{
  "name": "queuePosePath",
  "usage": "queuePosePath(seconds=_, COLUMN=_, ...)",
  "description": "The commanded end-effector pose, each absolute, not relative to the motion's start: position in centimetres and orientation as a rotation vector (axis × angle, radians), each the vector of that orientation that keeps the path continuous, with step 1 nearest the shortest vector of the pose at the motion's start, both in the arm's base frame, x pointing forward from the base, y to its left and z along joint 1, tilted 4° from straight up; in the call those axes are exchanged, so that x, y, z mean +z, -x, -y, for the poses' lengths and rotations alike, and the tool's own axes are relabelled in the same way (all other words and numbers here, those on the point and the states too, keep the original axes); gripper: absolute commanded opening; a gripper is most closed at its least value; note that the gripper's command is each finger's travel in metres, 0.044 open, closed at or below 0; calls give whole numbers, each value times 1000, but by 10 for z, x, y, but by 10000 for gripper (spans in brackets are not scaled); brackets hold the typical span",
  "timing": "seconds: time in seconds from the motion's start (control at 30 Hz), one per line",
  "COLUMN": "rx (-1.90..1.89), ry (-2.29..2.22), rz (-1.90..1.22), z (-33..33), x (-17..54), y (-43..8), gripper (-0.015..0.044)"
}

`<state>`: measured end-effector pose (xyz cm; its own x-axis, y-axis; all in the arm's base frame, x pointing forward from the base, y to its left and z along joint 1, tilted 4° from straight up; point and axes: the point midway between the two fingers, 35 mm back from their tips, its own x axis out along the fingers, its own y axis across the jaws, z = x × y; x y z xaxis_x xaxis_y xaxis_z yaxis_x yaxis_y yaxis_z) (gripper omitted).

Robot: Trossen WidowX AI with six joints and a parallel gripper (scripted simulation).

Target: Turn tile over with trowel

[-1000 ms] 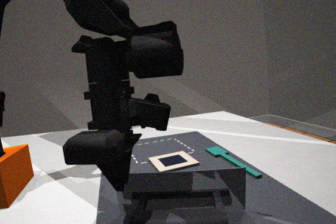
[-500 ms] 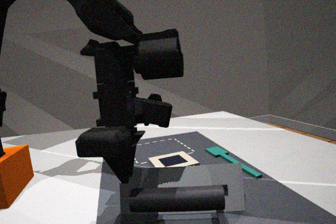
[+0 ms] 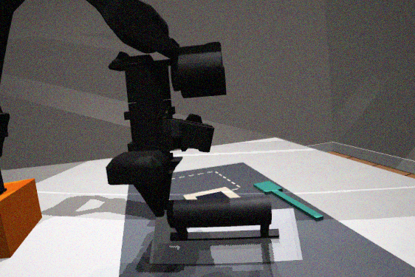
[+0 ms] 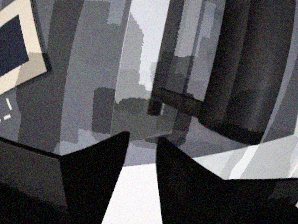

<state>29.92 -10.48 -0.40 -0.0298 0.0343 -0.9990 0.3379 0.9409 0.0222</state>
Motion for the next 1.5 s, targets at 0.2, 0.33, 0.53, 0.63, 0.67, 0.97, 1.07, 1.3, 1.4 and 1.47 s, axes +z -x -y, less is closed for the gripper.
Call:
queuePosePath(seconds=0.2, rx=-249, ry=-295, rz=-1589, z=105, x=-4, y=-299, gripper=0)
queuePosePath(seconds=0.33, rx=-249, ry=-295, rz=-1589, z=105, x=-4, y=-299, gripper=0)
queuePosePath(seconds=0.53, rx=-250, ry=-295, rz=-1589, z=105, x=-4, y=-299, gripper=0)
queuePosePath(seconds=0.63, rx=-250, ry=-295, rz=-1589, z=106, x=-4, y=-299, gripper=53)
queuePosePath(seconds=0.67, rx=-250, ry=-295, rz=-1589, z=109, x=-3, y=-298, gripper=79)
queuePosePath(seconds=0.97, rx=-253, ry=-296, rz=-1589, z=155, x=7, y=-284, gripper=100)
queuePosePath(seconds=1.07, rx=-254, ry=-296, rz=-1589, z=170, x=10, y=-277, gripper=100)
queuePosePath(seconds=1.3, rx=-255, ry=-296, rz=-1590, z=187, x=14, y=-268, gripper=100)
queuePosePath(seconds=1.4, rx=-259, ry=-301, rz=-1588, z=186, x=14, y=-269, gripper=100)
queuePosePath(seconds=1.47, rx=-262, ry=-307, rz=-1586, z=185, x=14, y=-269, gripper=100)
